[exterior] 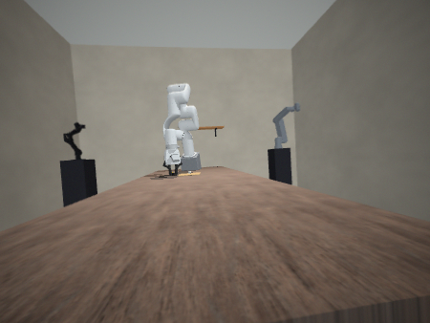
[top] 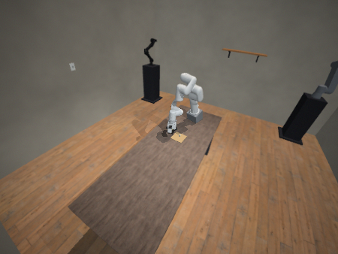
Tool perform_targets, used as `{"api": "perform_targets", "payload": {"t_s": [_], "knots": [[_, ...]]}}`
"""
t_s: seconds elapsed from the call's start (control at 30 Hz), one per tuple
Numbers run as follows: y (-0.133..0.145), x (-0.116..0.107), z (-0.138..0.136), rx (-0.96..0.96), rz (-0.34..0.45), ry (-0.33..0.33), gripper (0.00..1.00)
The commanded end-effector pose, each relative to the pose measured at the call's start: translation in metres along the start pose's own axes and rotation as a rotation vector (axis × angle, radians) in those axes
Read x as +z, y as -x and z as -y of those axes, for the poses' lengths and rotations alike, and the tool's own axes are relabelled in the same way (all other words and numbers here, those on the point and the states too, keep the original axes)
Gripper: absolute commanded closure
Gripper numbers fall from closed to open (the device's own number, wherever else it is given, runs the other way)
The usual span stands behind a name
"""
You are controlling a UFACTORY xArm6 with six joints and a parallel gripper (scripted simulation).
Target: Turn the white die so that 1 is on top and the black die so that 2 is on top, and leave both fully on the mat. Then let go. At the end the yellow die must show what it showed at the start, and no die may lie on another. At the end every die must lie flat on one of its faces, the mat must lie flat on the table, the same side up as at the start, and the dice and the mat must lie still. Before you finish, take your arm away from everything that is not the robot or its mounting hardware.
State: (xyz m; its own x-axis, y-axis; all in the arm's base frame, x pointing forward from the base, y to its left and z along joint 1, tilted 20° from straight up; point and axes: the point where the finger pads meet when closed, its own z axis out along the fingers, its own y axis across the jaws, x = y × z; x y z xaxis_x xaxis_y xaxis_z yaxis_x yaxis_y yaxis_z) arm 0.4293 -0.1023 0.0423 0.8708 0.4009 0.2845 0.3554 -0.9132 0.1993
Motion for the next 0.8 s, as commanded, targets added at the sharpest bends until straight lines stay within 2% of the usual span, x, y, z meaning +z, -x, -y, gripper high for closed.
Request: {"api": "perform_targets", "payload": {"t_s": [0.0, 0.57, 0.6, 0.77], "knots": [[-0.0010, -0.0007, -0.0007, 0.000, -0.002, 0.002, 0.69], [-0.0010, -0.0007, -0.0007, 0.000, -0.002, 0.002, 0.69], [-0.0010, -0.0007, -0.0007, 0.000, -0.002, 0.002, 0.89], [-0.0010, -0.0007, -0.0007, 0.000, -0.002, 0.002, 0.89]]}}
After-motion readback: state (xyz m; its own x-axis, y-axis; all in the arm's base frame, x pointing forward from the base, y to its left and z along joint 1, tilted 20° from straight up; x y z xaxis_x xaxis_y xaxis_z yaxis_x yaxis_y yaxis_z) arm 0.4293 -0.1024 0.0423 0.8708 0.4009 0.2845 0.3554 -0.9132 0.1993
